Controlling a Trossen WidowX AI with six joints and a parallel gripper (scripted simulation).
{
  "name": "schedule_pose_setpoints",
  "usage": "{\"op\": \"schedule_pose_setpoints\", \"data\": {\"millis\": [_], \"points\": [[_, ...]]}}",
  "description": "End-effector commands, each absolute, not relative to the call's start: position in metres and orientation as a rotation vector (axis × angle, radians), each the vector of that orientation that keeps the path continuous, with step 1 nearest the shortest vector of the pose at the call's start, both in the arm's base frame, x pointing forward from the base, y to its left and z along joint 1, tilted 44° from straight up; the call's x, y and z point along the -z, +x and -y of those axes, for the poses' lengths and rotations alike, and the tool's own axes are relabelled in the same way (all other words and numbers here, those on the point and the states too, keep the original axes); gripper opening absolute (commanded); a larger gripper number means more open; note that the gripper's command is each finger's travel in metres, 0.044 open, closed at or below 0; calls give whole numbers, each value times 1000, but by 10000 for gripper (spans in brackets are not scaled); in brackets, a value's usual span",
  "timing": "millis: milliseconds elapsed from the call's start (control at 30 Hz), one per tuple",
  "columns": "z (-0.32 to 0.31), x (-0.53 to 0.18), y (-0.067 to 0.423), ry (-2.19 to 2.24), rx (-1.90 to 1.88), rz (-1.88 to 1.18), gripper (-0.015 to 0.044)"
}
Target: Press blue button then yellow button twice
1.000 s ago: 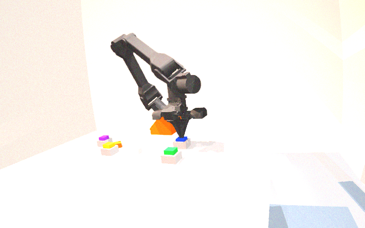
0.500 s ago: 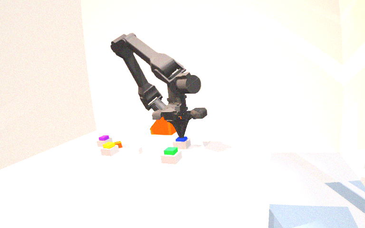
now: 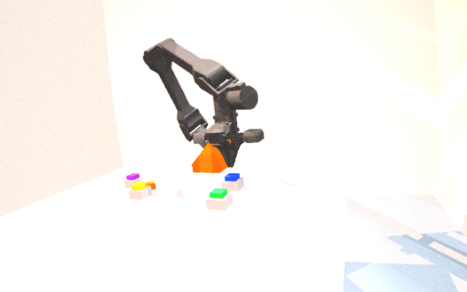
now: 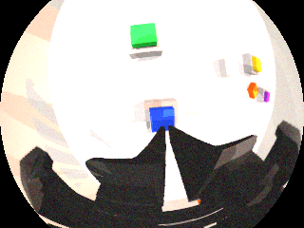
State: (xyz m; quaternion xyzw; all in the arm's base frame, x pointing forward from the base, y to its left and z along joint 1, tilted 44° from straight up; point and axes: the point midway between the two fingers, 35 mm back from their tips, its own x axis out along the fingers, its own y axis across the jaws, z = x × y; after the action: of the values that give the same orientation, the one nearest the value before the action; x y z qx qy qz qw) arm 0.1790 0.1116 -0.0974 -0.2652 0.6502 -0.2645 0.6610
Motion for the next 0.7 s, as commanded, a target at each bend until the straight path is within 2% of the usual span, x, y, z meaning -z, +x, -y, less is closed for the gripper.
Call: {"op": "schedule_pose_setpoints", "data": {"millis": [0, 100, 367, 667], "points": [[-132, 79, 181, -585, 594, -1471, 20], [-157, 52, 179, -585, 594, -1472, 20], [-156, 46, 182, -581, 591, -1473, 20], [-98, -25, 248, -551, 555, -1475, 20]]}}
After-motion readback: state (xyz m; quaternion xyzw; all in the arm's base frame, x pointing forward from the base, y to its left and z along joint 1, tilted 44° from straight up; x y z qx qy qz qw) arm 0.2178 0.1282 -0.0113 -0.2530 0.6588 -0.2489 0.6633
